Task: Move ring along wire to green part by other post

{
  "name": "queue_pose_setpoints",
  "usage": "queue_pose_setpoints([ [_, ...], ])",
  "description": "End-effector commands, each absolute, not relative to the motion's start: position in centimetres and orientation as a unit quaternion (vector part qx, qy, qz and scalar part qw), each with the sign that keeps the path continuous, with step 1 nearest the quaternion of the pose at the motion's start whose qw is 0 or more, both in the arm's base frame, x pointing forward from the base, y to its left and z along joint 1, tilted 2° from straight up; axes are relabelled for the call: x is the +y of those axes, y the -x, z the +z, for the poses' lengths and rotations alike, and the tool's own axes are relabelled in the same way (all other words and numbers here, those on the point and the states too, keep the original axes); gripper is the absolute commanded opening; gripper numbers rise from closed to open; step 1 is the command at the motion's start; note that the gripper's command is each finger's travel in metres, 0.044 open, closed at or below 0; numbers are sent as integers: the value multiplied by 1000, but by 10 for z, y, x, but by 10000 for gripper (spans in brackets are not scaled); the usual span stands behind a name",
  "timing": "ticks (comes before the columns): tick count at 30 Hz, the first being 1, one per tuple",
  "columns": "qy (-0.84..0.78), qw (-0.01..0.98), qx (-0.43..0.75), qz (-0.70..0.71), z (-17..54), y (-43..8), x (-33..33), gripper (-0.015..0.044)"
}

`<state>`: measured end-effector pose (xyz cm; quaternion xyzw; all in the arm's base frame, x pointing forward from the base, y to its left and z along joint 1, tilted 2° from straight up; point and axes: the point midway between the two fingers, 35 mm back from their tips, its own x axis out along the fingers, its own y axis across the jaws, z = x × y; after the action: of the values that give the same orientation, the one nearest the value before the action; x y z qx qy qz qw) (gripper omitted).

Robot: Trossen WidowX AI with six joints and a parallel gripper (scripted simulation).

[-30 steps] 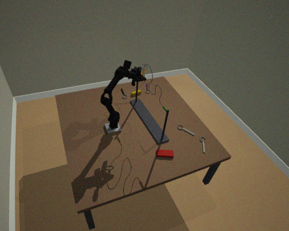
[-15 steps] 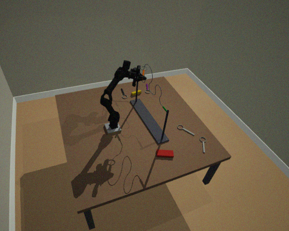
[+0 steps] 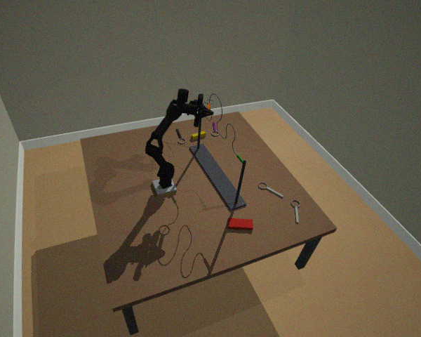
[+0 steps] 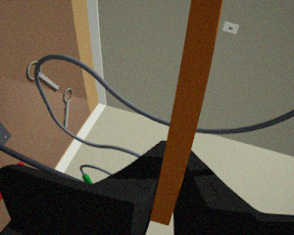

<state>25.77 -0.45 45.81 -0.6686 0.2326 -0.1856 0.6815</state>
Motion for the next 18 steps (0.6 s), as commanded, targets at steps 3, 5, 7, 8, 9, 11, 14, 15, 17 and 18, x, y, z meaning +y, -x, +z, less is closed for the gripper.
queue_pose_setpoints([
  [3,690,658,230,-193,460,-256,-5,-150],
  [5,698,649,229,-196,461,-256,-5,-150],
  [7,707,640,228,-198,462,-256,-5,-150],
  [8,711,635,228,-199,463,-256,-5,-150],
  [9,715,631,227,-200,463,-256,-5,-150],
  [11,723,621,226,-202,464,-256,-5,-150],
  [14,734,607,224,-206,466,-256,-4,-150],
  [15,738,602,223,-207,466,-256,-4,-150],
  [17,746,593,222,-209,467,-256,-4,-150],
  [18,749,588,221,-210,467,-256,-4,-150],
])
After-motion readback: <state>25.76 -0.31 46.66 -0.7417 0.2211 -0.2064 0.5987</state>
